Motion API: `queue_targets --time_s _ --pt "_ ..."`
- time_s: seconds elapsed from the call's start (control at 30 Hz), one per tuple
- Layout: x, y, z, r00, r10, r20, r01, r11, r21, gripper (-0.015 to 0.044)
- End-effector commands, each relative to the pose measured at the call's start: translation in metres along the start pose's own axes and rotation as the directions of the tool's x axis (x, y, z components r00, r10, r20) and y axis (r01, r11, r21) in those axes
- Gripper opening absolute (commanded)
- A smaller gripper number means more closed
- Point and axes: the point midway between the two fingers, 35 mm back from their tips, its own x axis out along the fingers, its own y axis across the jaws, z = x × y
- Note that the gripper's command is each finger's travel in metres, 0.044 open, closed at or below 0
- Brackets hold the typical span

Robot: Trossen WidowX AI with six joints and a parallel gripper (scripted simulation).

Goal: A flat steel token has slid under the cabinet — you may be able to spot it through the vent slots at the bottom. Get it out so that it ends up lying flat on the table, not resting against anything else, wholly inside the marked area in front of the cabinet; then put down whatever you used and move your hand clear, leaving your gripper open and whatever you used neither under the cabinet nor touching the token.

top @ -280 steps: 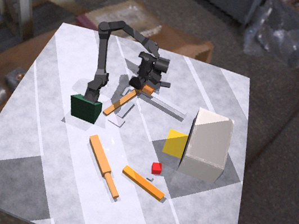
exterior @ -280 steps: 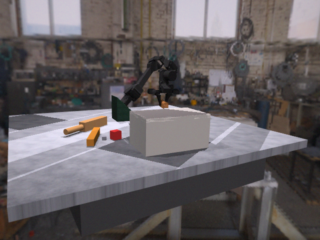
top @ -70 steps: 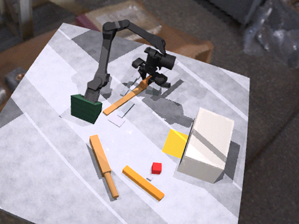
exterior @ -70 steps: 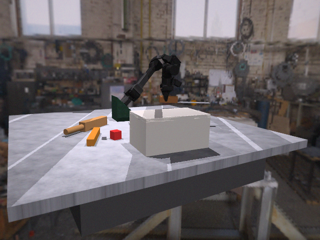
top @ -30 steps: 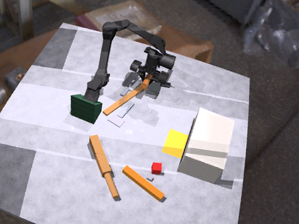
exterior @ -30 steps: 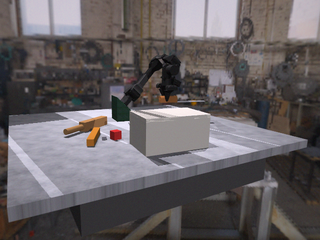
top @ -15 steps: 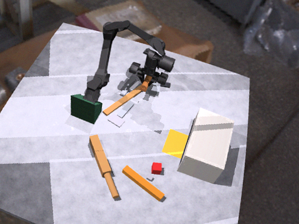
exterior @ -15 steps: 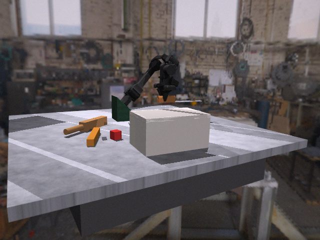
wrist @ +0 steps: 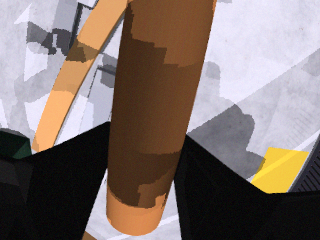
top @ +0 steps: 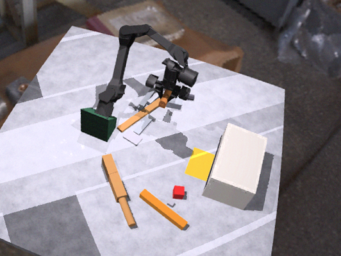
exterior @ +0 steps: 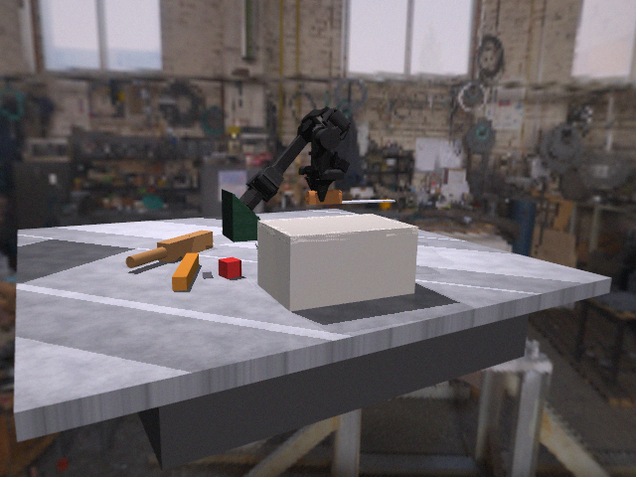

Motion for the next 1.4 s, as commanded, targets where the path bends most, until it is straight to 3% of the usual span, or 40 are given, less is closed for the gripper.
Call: queue_targets --time_s 0.0,1.37 --pt "0.000 -0.001 -0.007 1.000 -0.004 0.005 0.004 1.000 0.001 0.0000" --pt "0.000 -0.003 -0.074 1.000 -0.004 0.003 0.004 1.000 -0.002 0.0000"
